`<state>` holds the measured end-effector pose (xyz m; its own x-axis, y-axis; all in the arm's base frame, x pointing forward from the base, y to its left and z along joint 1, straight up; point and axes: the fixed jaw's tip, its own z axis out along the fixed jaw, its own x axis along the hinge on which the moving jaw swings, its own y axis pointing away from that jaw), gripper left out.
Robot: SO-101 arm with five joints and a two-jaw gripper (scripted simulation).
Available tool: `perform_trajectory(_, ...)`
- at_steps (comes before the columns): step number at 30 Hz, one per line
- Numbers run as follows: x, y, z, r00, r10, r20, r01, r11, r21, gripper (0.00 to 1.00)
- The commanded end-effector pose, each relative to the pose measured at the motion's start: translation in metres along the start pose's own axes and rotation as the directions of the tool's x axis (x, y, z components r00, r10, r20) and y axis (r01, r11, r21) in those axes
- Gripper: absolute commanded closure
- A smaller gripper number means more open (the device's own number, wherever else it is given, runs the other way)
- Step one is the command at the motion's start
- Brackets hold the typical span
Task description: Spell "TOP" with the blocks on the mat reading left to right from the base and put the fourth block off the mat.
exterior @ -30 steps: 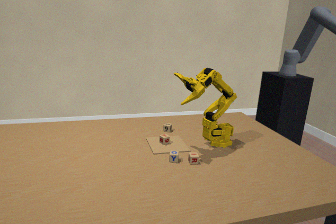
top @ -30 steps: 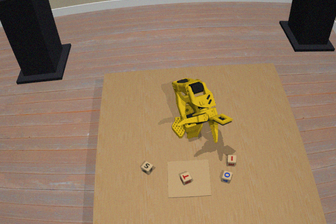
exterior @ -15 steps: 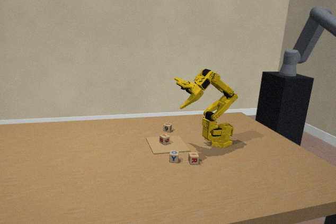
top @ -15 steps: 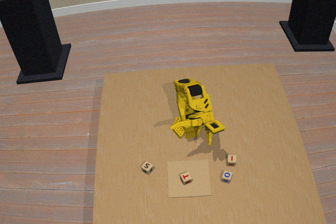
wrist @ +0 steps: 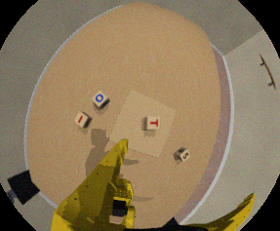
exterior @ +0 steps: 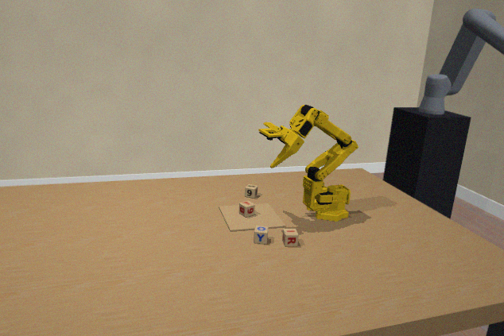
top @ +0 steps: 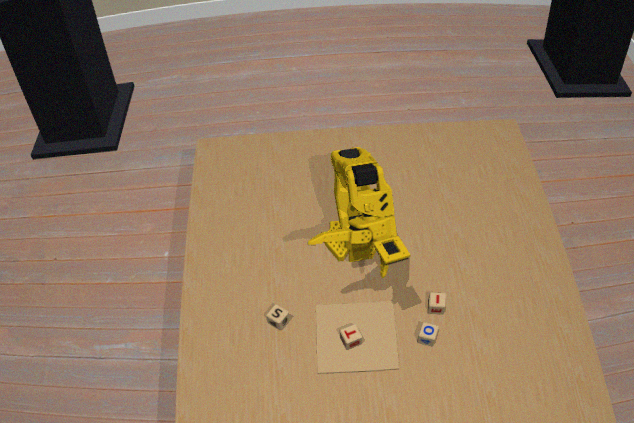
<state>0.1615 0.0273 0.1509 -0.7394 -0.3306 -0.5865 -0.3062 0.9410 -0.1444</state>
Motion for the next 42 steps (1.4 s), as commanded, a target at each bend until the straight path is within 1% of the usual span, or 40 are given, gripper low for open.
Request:
perform_trajectory(1,-0.002,-0.005,-0.006,0.999,0.053,0.011,-0.053,0.998,0.020,0.00)
perform_trajectory(7,0.000,-0.006,-0.005,0.998,0.064,0.002,-0.064,0.998,0.021,0.00)
perform_trajectory(9,0.004,-0.007,-0.004,0.996,0.091,-0.021,-0.090,0.996,0.026,0.00)
perform_trajectory(14,0.019,-0.012,-0.002,0.975,0.195,-0.106,-0.191,0.980,0.049,0.00)
perform_trajectory(17,0.024,-0.013,-0.001,0.964,0.230,-0.133,-0.224,0.973,0.059,0.00)
perform_trajectory(24,0.025,-0.013,-0.001,0.961,0.239,-0.140,-0.232,0.971,0.062,0.00)
perform_trajectory(33,0.037,-0.015,0.000,0.924,0.323,-0.203,-0.311,0.946,0.092,0.00)
perform_trajectory(42,0.038,-0.015,0.000,0.922,0.325,-0.210,-0.313,0.946,0.090,0.00)
